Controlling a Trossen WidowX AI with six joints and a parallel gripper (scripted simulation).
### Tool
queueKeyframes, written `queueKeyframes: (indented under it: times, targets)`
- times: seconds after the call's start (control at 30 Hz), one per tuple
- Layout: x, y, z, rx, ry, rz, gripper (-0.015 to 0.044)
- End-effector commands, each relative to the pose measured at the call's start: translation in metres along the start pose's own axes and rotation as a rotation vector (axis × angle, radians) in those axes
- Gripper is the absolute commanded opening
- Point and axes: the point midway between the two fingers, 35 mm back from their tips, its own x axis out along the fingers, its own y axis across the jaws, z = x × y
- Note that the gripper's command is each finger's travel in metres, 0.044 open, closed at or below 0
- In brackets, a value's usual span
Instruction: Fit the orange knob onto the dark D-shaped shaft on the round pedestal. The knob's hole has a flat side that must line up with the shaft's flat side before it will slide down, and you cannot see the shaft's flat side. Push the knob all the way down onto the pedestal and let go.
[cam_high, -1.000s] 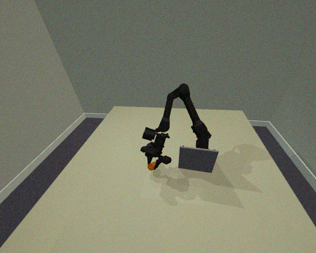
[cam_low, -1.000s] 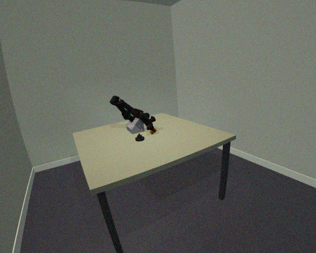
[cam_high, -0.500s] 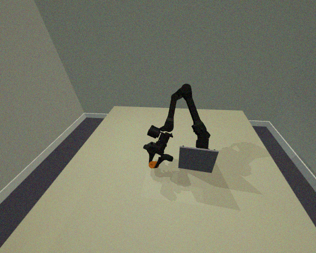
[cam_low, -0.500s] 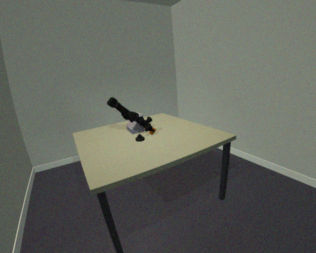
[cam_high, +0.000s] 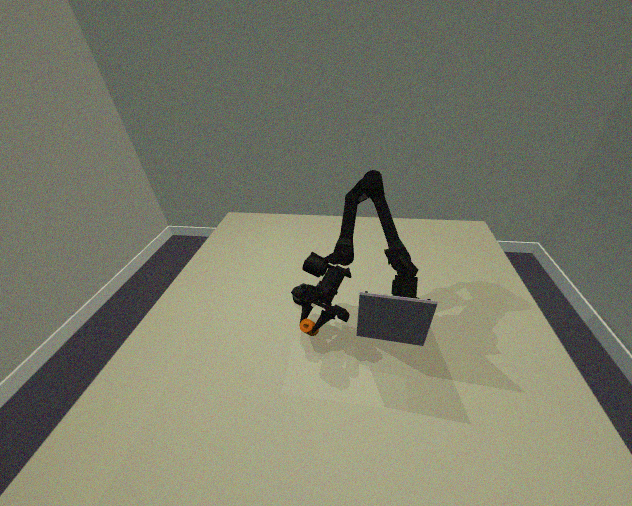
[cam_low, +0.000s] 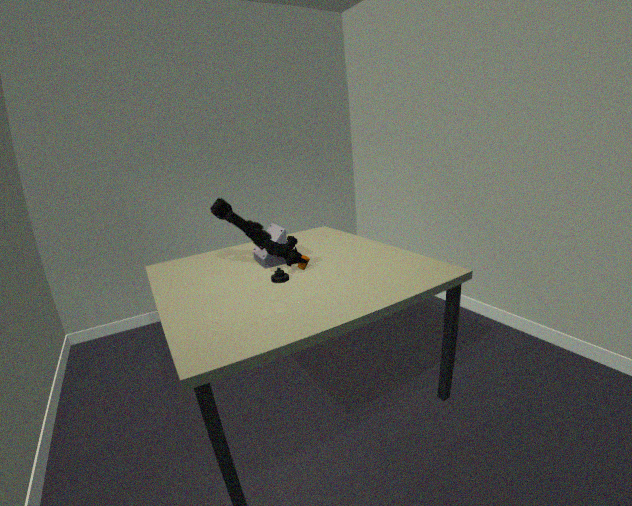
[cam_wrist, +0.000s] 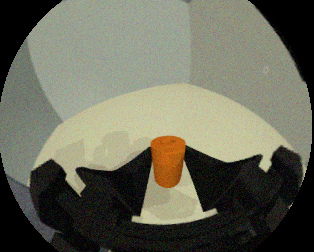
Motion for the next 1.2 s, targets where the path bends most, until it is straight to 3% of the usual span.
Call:
queueKeyframes:
  times: [0.0, 0.2, 0.3, 0.33, 1.1, 1.17]
  targets:
    - [-0.0031, 0.0010, -0.0035, -0.002, -0.062, 0.000, 0.0179]
    - [-0.0046, 0.0008, -0.0023, -0.002, -0.021, -0.002, 0.0179]
    - [-0.0031, 0.0006, -0.0022, -0.005, -0.041, -0.001, 0.0258]
    - [-0.0031, 0.0006, -0.0022, -0.005, -0.041, -0.001, 0.0260]
    - [-0.0031, 0.0006, -0.0022, -0.005, -0.041, -0.001, 0.0260]
    - [-0.0031, 0.0006, -0.0022, -0.005, -0.041, -0.001, 0.0312]
